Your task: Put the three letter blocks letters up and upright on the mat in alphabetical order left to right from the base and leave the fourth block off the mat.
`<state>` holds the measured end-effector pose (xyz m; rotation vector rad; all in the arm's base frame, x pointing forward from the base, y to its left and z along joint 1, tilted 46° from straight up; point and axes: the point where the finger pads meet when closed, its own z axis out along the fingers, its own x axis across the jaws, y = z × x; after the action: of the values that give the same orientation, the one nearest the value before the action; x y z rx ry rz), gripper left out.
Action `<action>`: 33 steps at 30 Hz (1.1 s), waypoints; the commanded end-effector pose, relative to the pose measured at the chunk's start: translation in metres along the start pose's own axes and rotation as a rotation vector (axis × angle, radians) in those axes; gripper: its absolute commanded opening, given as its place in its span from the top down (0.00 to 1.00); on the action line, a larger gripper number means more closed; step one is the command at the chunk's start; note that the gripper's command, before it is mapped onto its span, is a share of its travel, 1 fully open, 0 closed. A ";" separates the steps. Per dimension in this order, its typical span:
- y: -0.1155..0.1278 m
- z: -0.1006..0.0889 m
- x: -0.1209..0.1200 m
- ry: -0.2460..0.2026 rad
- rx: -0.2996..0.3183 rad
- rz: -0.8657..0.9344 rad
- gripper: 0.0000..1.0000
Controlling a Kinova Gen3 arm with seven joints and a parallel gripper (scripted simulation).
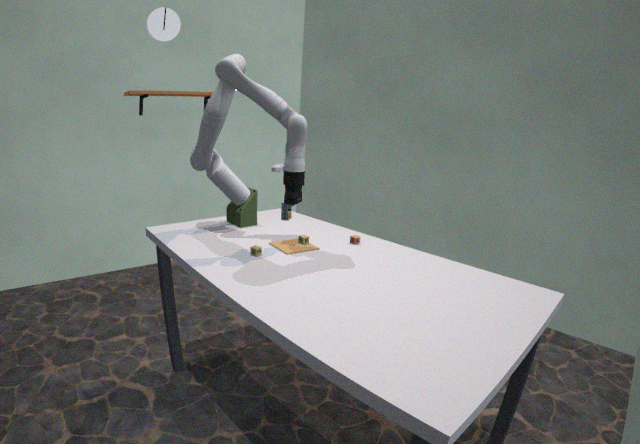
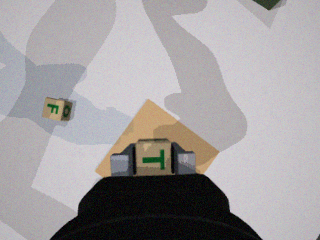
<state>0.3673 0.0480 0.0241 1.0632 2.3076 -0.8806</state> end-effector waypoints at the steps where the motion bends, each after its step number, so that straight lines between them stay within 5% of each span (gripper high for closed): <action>1: 0.000 0.000 0.000 0.000 0.000 0.018 0.43; 15: -0.010 0.004 0.002 -0.001 0.025 0.304 0.43; 33: -0.016 0.008 -0.001 -0.017 0.050 1.051 0.43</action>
<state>0.3564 0.0312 0.0249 1.9454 1.3778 -0.5044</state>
